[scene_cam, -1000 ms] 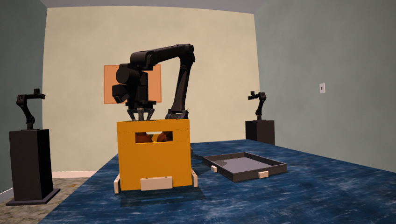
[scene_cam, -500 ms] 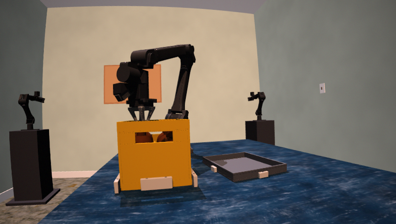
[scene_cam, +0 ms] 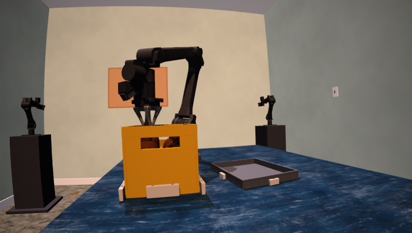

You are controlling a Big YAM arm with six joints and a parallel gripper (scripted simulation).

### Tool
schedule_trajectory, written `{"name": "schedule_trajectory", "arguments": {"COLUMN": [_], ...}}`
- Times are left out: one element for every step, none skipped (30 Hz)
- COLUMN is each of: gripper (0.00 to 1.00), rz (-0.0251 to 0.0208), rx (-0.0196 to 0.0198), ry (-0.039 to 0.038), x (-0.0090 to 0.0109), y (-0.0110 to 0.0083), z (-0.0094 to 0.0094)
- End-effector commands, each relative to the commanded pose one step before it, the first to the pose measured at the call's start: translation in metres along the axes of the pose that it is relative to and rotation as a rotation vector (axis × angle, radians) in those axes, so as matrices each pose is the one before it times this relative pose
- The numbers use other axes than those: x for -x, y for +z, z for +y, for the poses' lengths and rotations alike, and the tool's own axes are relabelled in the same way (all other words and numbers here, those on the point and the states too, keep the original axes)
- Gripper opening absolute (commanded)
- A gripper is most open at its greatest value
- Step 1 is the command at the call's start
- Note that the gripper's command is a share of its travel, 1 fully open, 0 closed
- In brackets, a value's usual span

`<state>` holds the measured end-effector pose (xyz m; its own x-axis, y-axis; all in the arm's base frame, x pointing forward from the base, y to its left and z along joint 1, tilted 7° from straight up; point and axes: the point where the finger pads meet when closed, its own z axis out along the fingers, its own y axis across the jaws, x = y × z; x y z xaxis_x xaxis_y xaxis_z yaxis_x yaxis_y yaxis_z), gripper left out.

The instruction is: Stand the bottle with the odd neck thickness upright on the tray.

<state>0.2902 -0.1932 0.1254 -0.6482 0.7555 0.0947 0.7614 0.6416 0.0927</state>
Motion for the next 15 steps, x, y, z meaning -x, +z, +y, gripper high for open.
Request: {"name": "schedule_trajectory", "arguments": {"gripper": [0.00, 0.00, 0.00, 0.00, 0.00, 0.00, 0.00, 0.00, 0.00, 0.00, 0.00, 0.00, 0.00, 0.00, 0.00], "rz": [-0.07783, 0.00013, 0.00091, 0.00244, 0.00000, 0.00000, 0.00634, -0.00427, -0.00404, -0.00177, 0.00007, 0.00007, 0.00001, 0.00023, 0.00277], "rx": [0.01459, -0.00006, -0.00023, -0.00055, 0.00000, 0.00000, -0.00137, 0.00088, 0.00082, 0.00035, -0.00003, -0.00003, -0.00002, -0.00007, -0.00060], "ry": [-0.01036, -0.00156, -0.00061, 0.00106, 0.00000, 0.00000, 0.00372, -0.00020, -0.00076, -0.00075, -0.00075, -0.00069, -0.00020, 0.00047, 0.00085], "x": [0.01983, -0.00027, -0.00016, 0.00004, 0.00000, 0.00000, 0.00022, -0.00017, -0.00020, -0.00018, -0.00015, -0.00014, -0.00008, 0.00000, 0.00011], "y": [-0.03625, -0.00091, -0.00058, 0.00002, 0.00000, 0.00000, 0.00146, -0.00225, -0.00210, -0.00123, -0.00051, -0.00045, -0.00041, -0.00027, 0.00069], "z": [0.00389, 0.00053, 0.00020, -0.00036, 0.00000, 0.00000, -0.00061, -0.00024, -0.00005, 0.00015, 0.00028, 0.00027, 0.00007, -0.00015, -0.00024]}}
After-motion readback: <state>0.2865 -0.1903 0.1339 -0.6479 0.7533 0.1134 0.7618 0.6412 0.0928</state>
